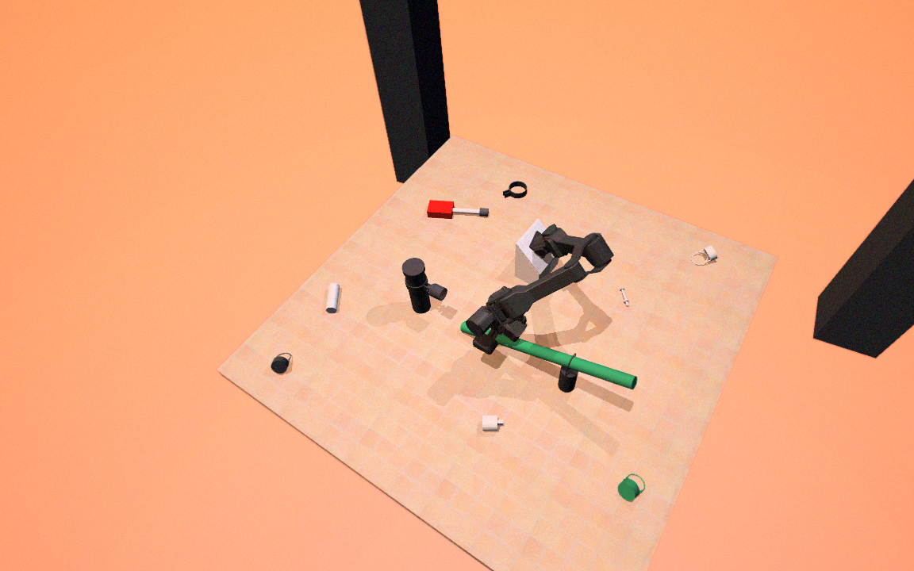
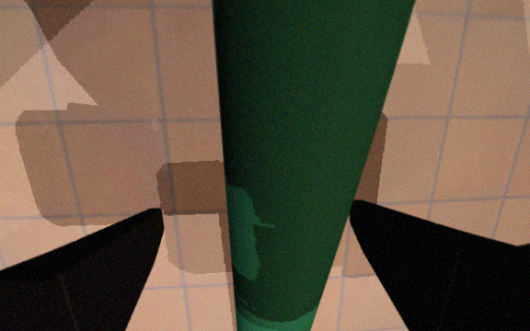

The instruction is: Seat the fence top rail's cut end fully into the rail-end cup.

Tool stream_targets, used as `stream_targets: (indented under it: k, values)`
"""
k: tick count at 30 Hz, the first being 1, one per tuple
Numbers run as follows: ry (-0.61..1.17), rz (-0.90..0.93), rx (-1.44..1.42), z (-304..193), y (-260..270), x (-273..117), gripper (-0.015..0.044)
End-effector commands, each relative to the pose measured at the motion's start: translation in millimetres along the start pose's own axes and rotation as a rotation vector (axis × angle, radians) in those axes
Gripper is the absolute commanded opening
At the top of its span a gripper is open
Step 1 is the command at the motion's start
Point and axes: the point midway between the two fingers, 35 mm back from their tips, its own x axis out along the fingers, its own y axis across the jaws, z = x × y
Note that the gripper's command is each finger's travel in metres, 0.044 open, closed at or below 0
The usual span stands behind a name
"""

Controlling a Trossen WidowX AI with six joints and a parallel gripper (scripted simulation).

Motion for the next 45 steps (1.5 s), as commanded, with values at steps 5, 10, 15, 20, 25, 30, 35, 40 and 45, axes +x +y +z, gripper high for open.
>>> stream_targets:
  k: [5,10,15,20,25,30,35,40,45]
  values:
    - [-0.007,0.006,0.012,-0.6,2.3,2.7,0.0223]
    - [-0.007,0.006,0.012,-0.6,2.3,2.7,0.0190]
    - [-0.007,0.006,0.012,-0.6,2.3,2.7,0.0157]
    - [-0.007,0.006,0.012,-0.6,2.1,2.2,0.0104]
    - [-0.007,0.006,0.012,-1.0,0.3,-3.4,0.0000]
    - [0.062,0.002,0.002,-9.6,-2.9,-17.4,0.0000]
    - [0.196,0.002,-0.014,-25.9,-6.3,-47.9,0.0000]
    - [0.310,0.015,-0.026,-38.6,-5.6,-76.5,0.0000]
    - [0.315,0.015,-0.026,-39.0,-5.5,-77.6,0.0000]
